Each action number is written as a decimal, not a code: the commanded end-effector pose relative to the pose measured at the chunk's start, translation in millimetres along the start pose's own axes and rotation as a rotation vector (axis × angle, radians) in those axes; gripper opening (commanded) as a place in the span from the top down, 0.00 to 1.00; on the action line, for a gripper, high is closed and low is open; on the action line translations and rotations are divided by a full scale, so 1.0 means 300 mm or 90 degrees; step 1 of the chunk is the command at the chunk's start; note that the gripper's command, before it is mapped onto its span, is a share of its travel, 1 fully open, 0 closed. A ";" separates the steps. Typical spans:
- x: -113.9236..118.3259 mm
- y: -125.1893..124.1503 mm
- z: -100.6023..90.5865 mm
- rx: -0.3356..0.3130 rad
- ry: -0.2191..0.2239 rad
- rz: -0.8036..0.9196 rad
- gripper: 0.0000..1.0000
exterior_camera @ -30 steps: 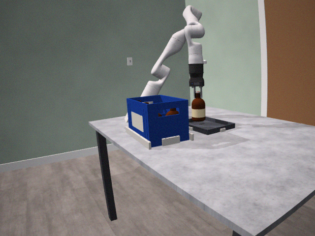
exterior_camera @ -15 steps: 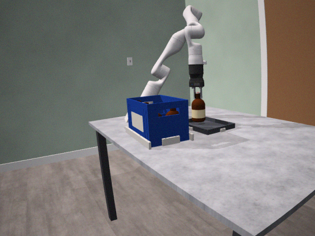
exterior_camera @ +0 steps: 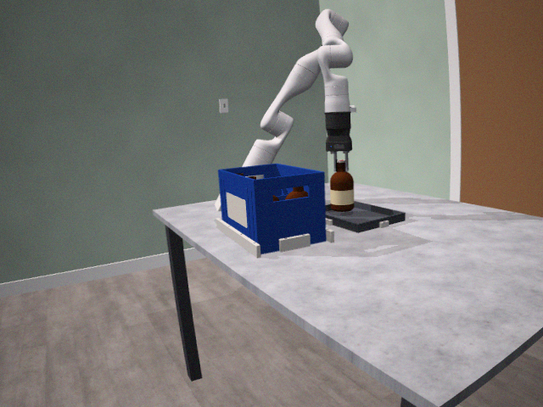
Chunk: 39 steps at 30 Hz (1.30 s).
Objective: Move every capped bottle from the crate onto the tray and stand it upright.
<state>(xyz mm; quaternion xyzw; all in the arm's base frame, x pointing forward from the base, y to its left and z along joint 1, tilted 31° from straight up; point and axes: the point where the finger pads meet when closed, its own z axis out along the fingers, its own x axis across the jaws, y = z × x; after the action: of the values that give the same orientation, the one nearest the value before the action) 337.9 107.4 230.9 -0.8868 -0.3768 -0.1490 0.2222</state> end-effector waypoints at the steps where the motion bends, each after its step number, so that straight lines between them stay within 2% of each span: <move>1: 0.001 0.001 0.001 -0.001 0.001 0.000 1.00; 39: 0.002 -0.001 0.027 0.000 0.001 -0.001 1.00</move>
<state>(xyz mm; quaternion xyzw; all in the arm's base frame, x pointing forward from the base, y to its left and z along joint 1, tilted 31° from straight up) 338.7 110.6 225.4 -0.8868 -0.3768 -0.1490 0.2222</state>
